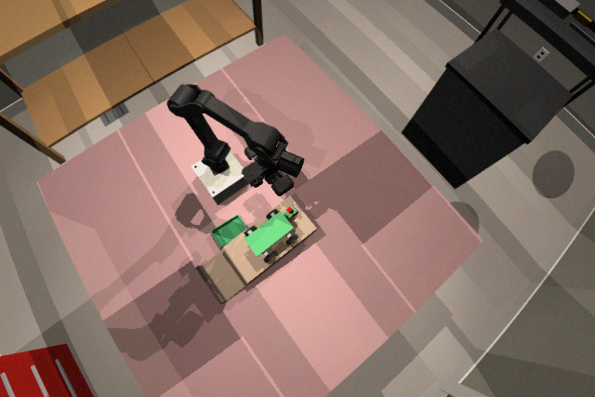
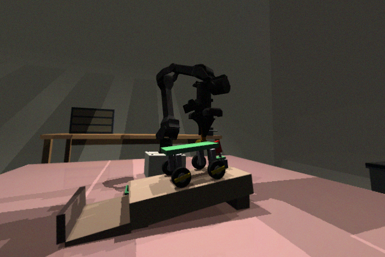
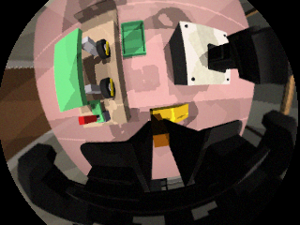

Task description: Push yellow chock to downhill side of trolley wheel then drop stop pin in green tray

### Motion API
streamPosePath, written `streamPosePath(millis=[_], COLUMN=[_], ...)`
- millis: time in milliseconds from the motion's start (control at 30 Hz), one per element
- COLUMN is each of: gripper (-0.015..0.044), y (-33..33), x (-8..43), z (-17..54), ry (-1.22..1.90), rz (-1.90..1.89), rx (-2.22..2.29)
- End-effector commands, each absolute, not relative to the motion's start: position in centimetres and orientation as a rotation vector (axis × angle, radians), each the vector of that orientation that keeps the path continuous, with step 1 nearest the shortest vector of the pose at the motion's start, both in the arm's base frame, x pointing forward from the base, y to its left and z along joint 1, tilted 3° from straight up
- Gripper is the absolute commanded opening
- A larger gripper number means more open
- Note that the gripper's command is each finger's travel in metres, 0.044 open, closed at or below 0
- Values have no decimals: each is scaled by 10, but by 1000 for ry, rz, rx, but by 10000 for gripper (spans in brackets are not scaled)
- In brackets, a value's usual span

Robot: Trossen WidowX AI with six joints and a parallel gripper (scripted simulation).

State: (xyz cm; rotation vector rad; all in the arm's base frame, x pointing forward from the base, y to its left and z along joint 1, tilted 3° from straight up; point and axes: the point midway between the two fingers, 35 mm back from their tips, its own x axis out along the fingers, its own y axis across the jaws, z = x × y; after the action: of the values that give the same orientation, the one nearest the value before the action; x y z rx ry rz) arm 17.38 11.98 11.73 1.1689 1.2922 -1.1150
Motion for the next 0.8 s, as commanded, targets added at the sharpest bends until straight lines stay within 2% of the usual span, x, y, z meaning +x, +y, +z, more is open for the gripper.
streamPosePath(millis=[0,767], gripper=[0,0], y=[109,40], x=[177,204], z=[115,109], ry=[1299,1291], rz=[-1115,-1117], rx=[1164,1160])
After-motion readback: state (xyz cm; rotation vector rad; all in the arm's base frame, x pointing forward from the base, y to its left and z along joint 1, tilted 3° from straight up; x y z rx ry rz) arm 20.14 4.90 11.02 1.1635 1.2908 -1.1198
